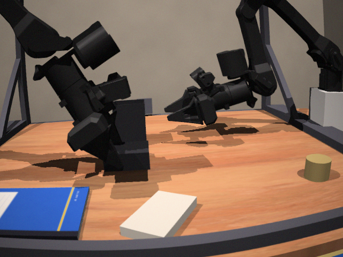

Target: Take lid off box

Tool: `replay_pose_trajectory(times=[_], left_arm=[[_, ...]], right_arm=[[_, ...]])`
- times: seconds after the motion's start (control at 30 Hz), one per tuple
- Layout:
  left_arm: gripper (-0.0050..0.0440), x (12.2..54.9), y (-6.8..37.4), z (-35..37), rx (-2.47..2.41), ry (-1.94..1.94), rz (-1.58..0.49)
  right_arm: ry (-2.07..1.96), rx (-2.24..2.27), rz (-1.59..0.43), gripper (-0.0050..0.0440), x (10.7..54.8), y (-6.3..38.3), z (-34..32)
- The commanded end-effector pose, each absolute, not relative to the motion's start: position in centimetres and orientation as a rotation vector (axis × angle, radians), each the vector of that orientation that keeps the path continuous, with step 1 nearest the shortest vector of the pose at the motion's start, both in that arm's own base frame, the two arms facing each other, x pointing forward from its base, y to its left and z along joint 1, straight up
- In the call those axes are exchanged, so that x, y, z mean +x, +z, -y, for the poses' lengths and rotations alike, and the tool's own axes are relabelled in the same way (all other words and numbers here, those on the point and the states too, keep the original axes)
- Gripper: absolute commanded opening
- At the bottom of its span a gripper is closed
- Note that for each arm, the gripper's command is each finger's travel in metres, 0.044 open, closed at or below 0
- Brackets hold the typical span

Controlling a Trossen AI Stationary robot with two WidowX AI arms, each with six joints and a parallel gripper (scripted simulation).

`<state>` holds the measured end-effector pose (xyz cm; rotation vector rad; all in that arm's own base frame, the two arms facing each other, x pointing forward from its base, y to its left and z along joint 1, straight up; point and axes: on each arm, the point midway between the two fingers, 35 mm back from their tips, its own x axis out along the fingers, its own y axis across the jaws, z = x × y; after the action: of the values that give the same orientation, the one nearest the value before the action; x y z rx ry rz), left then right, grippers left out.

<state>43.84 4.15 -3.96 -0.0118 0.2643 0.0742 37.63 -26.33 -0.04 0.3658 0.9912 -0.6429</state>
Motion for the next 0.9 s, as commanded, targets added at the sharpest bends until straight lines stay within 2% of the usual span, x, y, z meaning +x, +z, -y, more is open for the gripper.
replay_pose_trajectory(times=[0.0, 0.87], left_arm=[[0.0440, 44.2, -3.0, -4.2, -0.008, 0.074, -0.239], [0.0440, 44.2, -3.0, -4.2, -0.008, 0.074, -0.239]], right_arm=[[-0.639, 0.369, -0.995, -0.0050, 37.5, -0.9, 26.3], [-0.639, 0.369, -0.994, -0.0050, 37.6, -2.2, 26.3]])
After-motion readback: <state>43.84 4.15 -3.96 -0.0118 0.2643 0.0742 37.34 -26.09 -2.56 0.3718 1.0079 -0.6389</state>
